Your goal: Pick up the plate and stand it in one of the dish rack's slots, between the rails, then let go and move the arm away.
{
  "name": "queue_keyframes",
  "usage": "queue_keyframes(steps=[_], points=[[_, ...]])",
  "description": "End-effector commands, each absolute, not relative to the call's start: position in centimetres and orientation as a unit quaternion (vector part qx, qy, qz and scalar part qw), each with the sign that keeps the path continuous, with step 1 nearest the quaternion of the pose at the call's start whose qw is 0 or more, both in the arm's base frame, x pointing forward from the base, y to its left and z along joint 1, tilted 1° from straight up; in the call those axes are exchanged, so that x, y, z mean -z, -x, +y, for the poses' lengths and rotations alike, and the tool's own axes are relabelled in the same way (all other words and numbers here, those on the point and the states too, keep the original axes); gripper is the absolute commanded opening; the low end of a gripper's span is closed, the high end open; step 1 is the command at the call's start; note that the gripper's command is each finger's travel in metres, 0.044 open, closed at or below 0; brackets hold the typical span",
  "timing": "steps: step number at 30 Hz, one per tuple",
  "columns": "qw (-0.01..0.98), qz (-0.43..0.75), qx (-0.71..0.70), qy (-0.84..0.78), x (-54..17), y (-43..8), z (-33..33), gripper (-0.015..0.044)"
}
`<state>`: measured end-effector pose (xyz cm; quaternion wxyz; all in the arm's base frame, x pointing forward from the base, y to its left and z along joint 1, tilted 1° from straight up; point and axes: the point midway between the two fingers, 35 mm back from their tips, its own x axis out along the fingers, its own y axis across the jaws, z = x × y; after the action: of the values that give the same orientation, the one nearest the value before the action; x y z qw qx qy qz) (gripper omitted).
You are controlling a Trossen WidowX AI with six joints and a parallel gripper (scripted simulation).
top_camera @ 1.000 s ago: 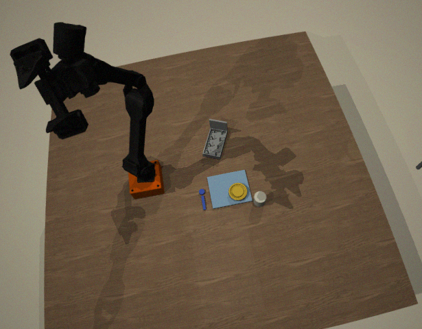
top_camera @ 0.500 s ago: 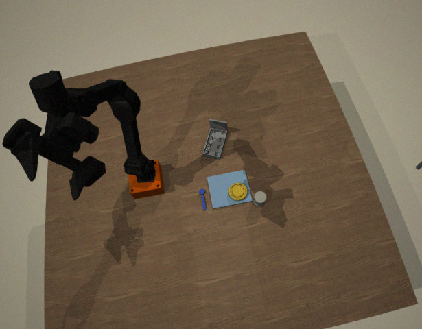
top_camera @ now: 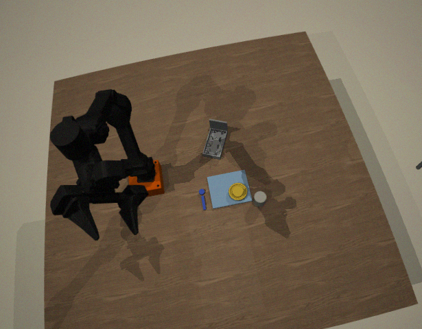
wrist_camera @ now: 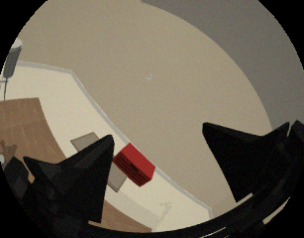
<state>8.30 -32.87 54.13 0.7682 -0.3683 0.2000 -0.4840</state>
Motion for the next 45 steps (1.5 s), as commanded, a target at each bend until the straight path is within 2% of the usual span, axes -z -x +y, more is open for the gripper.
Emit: queue_keyframes(steps=[1,11,20,33,45], points=[[0.809,0.214,0.447,0.315,-50.2,-11.5,-34.6,0.04],[0.875,0.263,0.347,0.212,-41.5,-19.7,-35.2,0.04],[0.899,0.335,0.247,0.134,-32.9,-27.0,-32.5,0.04],[0.875,0.469,0.106,0.053,-20.5,-34.6,-23.9,0.04],[0.791,0.611,-0.001,0.031,-10.4,-36.6,-13.2,0.04]])
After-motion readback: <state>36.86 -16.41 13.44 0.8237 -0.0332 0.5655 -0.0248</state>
